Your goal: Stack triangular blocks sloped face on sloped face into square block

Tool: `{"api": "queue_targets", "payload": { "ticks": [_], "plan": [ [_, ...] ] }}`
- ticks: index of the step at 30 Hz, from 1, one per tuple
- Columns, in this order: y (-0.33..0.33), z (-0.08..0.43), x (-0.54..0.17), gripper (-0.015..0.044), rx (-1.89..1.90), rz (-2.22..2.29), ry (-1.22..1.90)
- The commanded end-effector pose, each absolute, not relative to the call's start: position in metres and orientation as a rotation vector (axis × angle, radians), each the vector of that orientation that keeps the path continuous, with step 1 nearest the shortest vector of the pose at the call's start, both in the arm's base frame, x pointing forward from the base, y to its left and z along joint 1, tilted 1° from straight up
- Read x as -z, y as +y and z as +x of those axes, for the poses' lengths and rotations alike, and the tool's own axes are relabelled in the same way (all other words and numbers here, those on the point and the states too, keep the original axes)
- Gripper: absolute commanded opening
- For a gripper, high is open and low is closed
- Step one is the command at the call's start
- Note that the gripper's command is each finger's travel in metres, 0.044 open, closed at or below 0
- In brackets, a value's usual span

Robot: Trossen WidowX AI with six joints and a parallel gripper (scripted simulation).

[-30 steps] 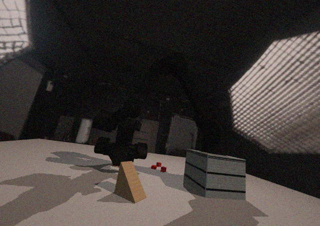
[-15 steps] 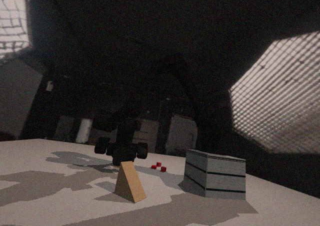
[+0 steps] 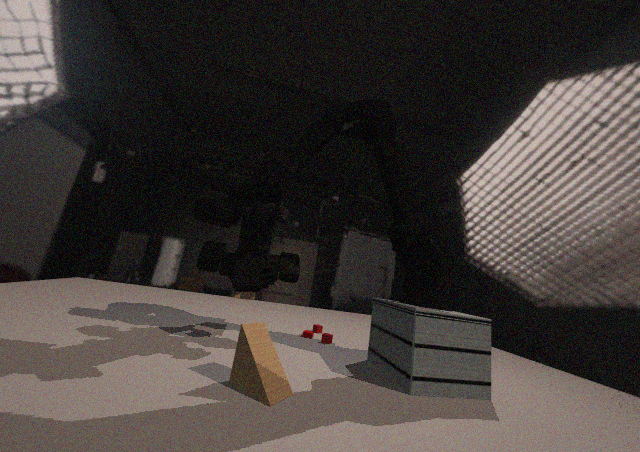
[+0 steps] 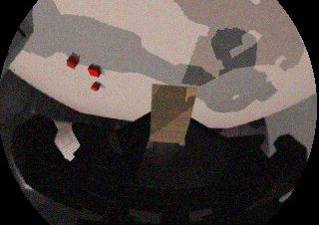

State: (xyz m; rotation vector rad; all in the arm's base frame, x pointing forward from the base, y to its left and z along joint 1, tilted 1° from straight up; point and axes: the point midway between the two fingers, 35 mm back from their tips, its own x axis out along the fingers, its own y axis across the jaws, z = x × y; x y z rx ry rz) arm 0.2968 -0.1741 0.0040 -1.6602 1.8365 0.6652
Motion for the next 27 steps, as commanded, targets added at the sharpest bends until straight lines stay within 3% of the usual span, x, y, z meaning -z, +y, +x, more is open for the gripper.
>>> {"api": "queue_targets", "payload": {
  "ticks": [1,11,27],
  "plan": [
    [-0.174,0.298,-0.023,0.0000,-0.645,-1.659,1.828],
    [-0.173,0.295,-0.037,0.0000,-0.640,-1.643,1.828],
    [-0.181,0.294,-0.032,0.0000,-0.305,-1.171,1.770]
  ]
}}
